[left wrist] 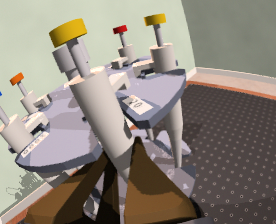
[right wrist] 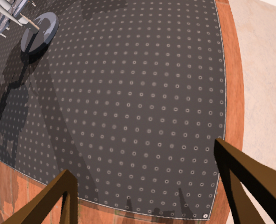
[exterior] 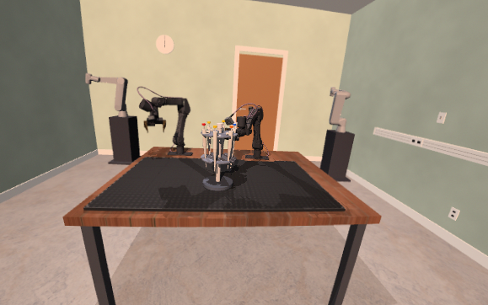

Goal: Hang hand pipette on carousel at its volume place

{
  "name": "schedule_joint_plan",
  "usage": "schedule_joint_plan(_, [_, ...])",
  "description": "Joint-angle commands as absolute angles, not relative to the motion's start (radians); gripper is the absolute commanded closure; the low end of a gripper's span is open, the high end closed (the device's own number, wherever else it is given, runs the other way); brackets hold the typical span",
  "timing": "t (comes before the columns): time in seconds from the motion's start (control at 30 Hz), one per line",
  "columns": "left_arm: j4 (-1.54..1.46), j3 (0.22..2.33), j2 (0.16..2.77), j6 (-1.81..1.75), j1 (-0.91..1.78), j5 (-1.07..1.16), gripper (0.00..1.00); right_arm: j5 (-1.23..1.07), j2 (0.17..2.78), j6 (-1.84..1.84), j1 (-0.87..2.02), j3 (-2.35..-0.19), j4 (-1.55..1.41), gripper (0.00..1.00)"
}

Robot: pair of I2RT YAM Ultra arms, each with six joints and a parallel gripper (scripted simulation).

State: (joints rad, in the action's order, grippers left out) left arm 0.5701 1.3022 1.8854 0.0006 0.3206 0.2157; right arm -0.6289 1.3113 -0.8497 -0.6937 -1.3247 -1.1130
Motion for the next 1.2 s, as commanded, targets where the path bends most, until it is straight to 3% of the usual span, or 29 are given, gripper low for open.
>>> schedule_joint_plan(0.0, [0.575, 1.336, 1.864, -0.002, 0.332, 0.216, 0.88, -0.648, 1.317, -0.857, -0.702, -1.341, -1.102, 0.00])
schedule_joint_plan(1.17, [0.562, 1.346, 1.860, -0.002, 0.335, 0.208, 0.88, -0.648, 1.317, -0.857, -0.702, -1.341, -1.102, 0.00])
